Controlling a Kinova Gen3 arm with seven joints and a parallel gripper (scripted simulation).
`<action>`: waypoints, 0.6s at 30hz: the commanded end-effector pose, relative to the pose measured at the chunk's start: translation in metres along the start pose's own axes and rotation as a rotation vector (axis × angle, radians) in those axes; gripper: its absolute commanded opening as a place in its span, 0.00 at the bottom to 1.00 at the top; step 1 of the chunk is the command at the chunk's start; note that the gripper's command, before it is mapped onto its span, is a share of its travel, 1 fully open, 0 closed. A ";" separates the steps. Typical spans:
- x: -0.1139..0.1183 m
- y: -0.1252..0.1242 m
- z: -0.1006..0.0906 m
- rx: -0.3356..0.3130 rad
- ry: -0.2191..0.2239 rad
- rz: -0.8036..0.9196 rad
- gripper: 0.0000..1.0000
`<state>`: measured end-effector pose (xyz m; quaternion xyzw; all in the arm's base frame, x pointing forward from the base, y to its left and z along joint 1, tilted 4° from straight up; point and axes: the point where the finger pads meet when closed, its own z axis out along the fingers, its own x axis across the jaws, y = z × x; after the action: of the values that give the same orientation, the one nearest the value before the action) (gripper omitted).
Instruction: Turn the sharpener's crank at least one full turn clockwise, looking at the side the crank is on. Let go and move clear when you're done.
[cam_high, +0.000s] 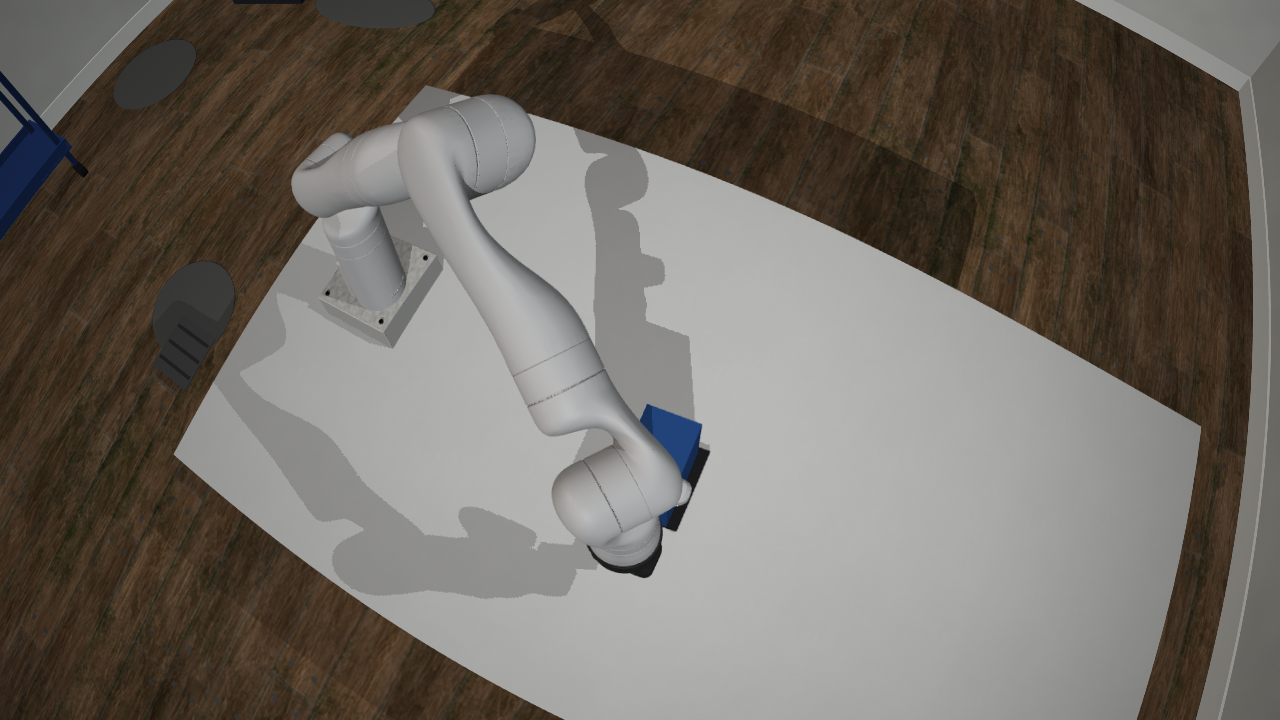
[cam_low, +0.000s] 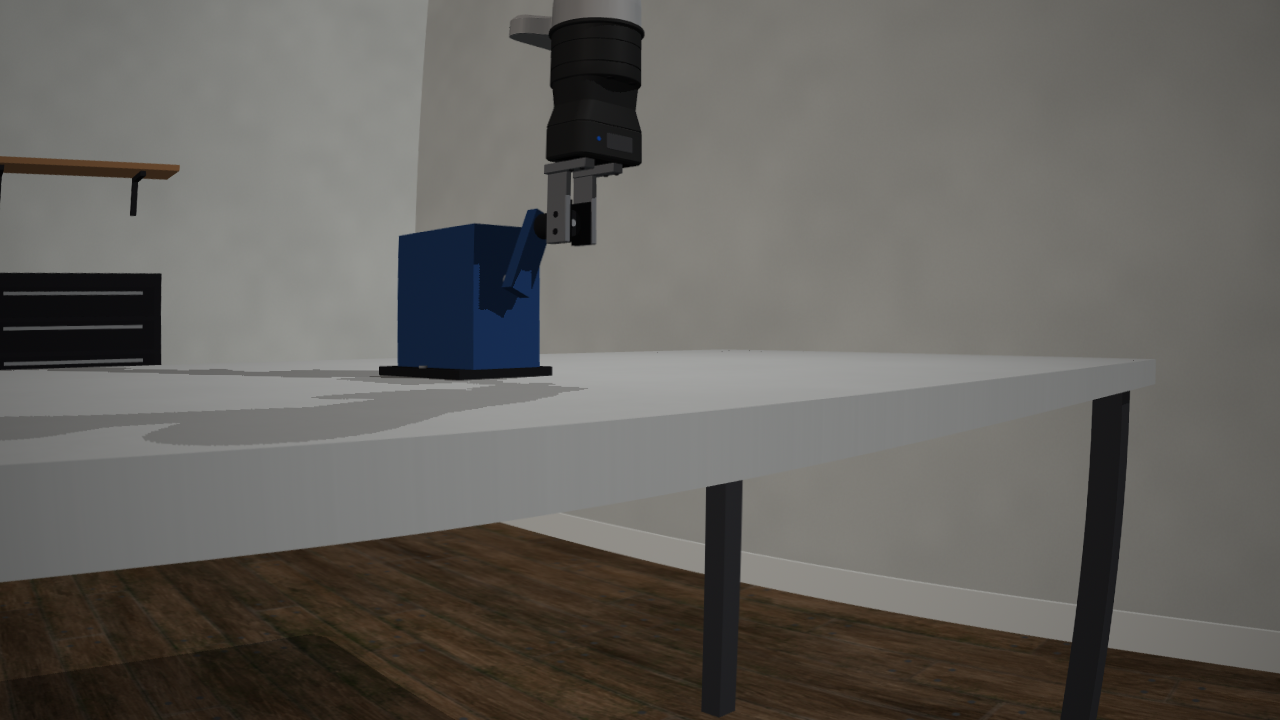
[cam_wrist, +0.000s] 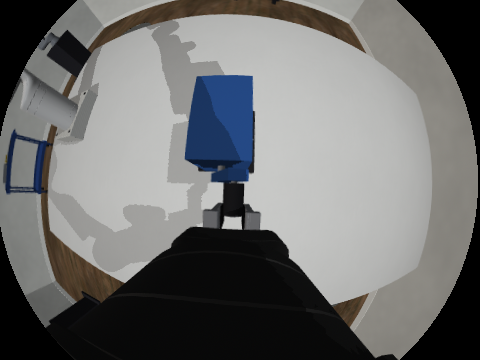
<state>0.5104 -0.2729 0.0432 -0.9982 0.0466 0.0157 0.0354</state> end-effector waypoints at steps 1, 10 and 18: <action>0.008 0.000 0.003 -0.002 0.004 -0.003 0.00; 0.020 0.000 0.014 -0.002 0.004 -0.003 0.00; 0.028 0.000 0.029 -0.002 0.004 -0.003 0.00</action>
<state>0.5355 -0.2735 0.0171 -0.9983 0.0455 0.0139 0.0347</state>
